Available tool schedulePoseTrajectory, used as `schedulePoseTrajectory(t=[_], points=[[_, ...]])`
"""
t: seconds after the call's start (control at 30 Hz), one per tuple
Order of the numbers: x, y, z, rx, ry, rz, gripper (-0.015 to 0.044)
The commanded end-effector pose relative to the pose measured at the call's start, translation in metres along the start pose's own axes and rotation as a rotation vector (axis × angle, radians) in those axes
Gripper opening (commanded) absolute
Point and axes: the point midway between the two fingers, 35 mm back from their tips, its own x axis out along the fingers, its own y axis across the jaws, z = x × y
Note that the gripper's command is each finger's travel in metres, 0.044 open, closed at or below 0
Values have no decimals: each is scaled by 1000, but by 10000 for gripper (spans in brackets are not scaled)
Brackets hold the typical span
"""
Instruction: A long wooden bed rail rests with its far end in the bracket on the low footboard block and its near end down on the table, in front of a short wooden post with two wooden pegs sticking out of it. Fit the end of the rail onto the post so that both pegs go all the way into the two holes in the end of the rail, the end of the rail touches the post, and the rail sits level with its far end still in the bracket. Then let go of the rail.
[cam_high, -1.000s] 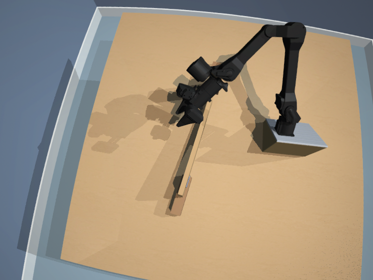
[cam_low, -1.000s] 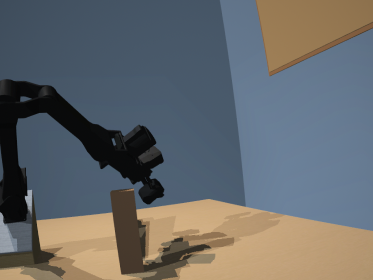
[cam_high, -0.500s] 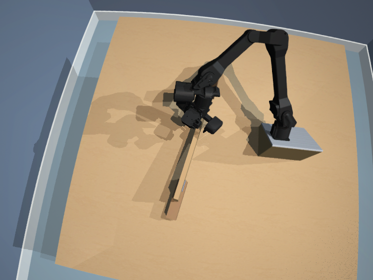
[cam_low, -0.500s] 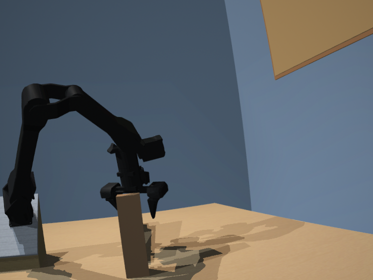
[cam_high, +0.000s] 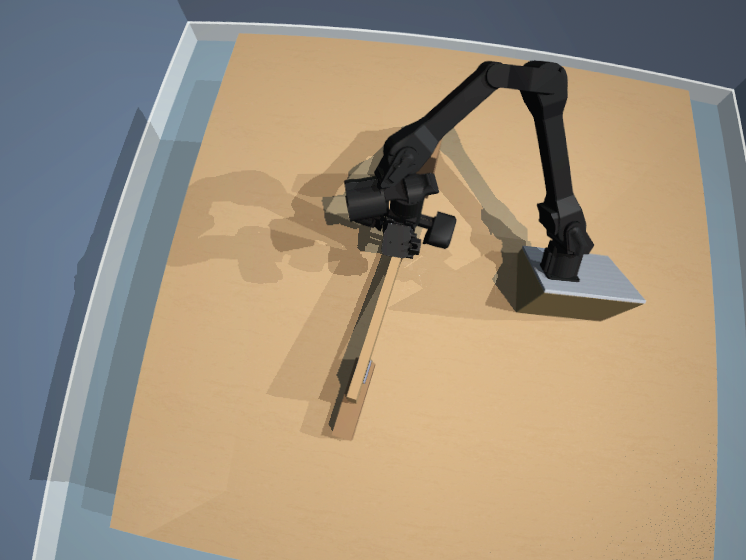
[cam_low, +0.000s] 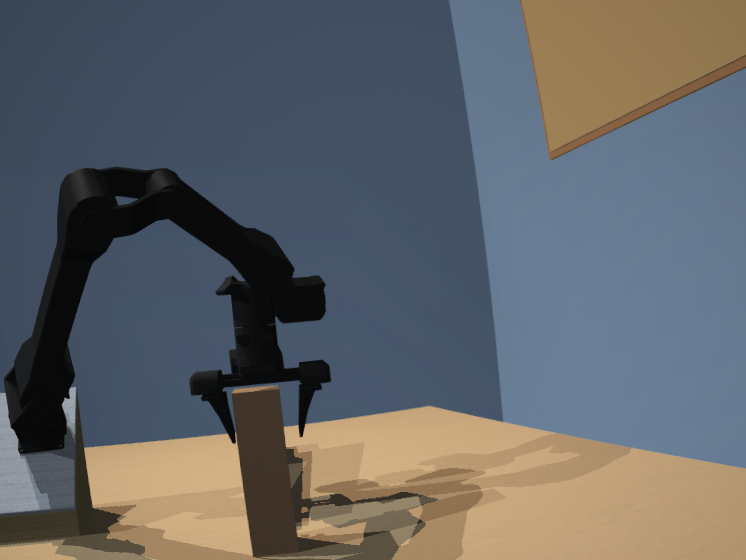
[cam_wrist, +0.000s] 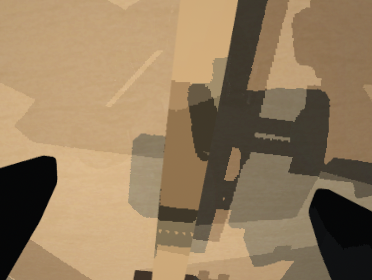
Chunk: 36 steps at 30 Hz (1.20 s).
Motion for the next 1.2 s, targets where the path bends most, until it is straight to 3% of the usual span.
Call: schedulePoseTrajectory(t=[0.0, 1.17], points=[[3, 0, 1, -17, 9, 4, 440], [60, 0, 0, -17, 10, 3, 440]])
